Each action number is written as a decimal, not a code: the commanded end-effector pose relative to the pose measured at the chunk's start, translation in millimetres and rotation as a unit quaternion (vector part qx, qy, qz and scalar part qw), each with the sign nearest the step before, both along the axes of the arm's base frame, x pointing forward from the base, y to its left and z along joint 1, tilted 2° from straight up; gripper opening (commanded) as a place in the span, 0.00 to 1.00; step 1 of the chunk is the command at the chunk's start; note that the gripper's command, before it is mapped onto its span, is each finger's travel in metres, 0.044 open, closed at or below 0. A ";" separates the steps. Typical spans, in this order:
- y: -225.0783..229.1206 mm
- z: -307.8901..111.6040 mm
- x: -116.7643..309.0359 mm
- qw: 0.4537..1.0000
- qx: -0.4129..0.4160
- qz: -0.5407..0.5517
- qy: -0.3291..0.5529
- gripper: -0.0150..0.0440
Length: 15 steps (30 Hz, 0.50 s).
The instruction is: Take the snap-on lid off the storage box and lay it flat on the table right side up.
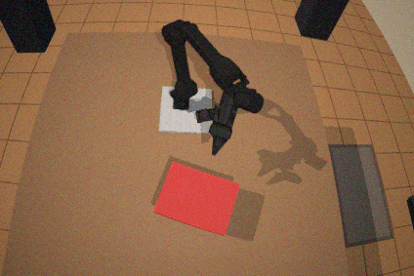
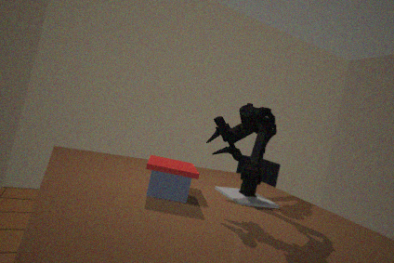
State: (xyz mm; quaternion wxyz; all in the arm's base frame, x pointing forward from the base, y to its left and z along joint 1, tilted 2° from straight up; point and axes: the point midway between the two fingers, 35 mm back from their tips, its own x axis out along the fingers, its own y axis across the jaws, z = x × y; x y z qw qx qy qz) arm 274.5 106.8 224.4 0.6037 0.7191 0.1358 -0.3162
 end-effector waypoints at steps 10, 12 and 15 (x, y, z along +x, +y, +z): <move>0.9 -52.5 2.4 1.000 -0.011 -0.005 0.005 0.65; 0.9 -54.5 2.3 1.000 -0.011 -0.005 0.005 0.65; 0.9 -54.7 2.6 1.000 -0.011 -0.005 0.005 0.65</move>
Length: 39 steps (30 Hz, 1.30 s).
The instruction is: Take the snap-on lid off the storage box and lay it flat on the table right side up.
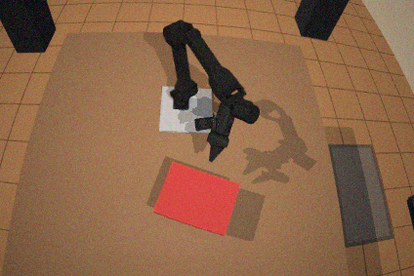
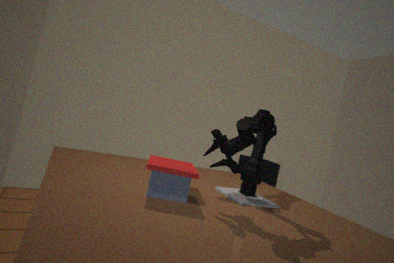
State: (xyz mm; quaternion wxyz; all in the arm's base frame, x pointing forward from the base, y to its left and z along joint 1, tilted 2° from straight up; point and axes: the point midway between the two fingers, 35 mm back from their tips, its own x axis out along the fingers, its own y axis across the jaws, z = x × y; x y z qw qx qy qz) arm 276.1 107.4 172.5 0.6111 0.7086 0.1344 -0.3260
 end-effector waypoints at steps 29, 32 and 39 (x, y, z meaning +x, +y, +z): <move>-6.7 -29.9 35.5 1.000 0.003 -0.002 -0.004 0.65; -8.0 -32.9 39.1 1.000 0.003 -0.002 -0.004 0.65; -11.5 -39.8 47.5 1.000 0.002 -0.002 -0.005 0.65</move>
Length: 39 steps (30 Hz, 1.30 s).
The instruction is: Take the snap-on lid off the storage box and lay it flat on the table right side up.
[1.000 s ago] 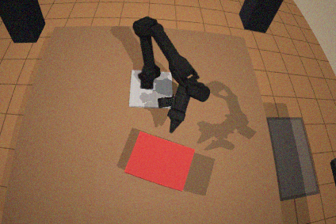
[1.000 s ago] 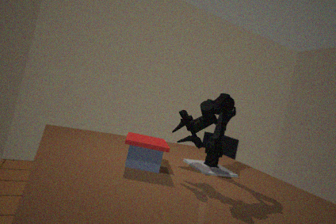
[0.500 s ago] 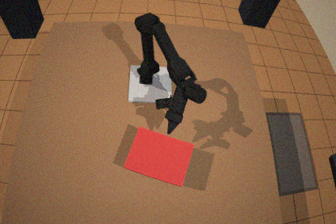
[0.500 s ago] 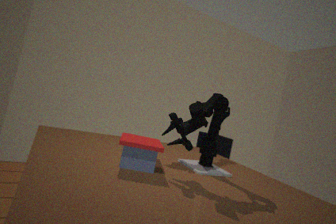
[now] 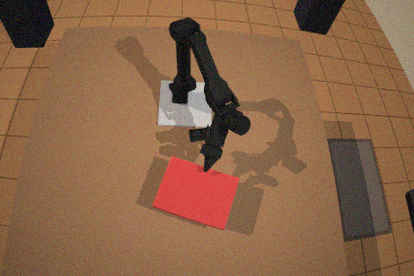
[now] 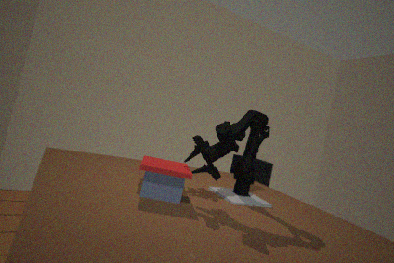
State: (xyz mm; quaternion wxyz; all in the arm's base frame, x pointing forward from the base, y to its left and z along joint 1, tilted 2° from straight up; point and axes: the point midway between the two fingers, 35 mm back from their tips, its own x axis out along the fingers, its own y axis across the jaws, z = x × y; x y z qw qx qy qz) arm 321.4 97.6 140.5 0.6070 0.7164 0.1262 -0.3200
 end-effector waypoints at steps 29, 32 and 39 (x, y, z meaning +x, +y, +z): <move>-4.9 -13.3 8.5 1.000 -0.004 0.002 0.005 0.32; -4.9 -13.3 8.5 1.000 -0.004 0.002 0.005 0.25; -5.0 -12.1 8.0 1.000 -0.004 0.002 0.005 0.25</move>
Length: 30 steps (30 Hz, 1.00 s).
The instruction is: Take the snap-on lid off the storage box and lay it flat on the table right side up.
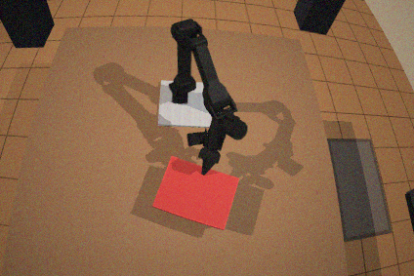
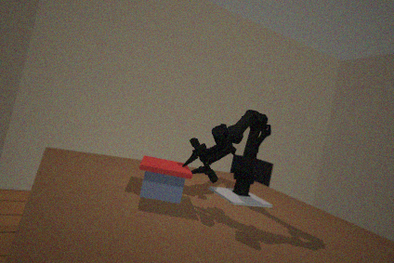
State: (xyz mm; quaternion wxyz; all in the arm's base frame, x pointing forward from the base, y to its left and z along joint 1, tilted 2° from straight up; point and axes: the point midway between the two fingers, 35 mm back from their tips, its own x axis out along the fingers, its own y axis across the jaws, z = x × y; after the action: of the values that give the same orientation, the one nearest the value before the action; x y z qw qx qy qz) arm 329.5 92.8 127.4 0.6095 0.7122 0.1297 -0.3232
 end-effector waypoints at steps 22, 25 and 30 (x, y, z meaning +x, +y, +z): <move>-0.5 5.4 -1.3 1.000 0.000 0.000 0.000 0.25; -0.6 6.0 -1.5 1.000 0.000 0.000 0.000 0.25; -0.6 7.0 -1.8 1.000 0.000 0.000 0.000 0.25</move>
State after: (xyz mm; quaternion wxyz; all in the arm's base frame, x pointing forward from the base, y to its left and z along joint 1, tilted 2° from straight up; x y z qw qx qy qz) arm 328.0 92.4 130.4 0.6102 0.7106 0.1314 -0.3248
